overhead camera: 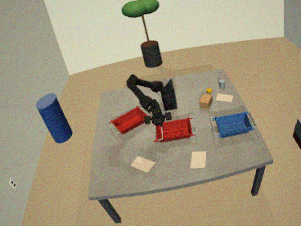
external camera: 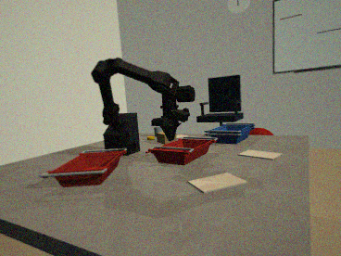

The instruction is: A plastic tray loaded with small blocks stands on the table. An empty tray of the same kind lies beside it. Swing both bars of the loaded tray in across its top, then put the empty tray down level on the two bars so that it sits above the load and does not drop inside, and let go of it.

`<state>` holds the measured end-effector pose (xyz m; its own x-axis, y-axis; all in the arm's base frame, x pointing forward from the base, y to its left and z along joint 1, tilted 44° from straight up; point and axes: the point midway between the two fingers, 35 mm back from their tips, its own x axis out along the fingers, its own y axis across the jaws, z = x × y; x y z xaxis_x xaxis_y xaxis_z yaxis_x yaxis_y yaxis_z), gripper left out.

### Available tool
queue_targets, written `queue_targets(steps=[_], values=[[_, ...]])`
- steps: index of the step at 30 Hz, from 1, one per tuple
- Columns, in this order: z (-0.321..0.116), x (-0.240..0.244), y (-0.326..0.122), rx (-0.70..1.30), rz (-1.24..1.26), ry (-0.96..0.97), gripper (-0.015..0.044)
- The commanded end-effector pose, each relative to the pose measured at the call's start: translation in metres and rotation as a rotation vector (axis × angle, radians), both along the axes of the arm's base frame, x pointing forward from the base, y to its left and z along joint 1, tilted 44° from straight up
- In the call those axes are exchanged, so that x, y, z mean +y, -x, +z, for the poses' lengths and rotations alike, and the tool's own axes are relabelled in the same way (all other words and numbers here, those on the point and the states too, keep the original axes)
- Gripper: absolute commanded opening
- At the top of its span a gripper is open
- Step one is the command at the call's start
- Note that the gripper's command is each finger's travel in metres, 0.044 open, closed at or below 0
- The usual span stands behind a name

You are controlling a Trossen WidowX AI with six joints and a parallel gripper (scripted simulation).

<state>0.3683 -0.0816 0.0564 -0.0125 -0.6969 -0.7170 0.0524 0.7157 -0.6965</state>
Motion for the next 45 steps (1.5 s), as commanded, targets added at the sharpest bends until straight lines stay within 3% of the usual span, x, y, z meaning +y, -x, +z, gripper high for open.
queue_targets(steps=[1,8,11,13,20,29,45], values=[[0.019,0.022,-0.008,-0.014,0.014,-0.008,0.0085],[0.092,0.093,-0.002,-0.021,0.038,-0.013,0.0085],[0.1,0.099,0.001,-0.021,0.04,-0.012,0.0085],[0.07,0.087,-0.009,-0.019,0.037,-0.011,0.0085],[-0.032,0.137,-0.033,-0.022,0.022,-0.02,0.0085],[-0.173,0.188,-0.019,-0.026,0.0,-0.017,0.0085],[-0.2,0.167,-0.019,-0.027,-0.001,-0.015,0.0085]])
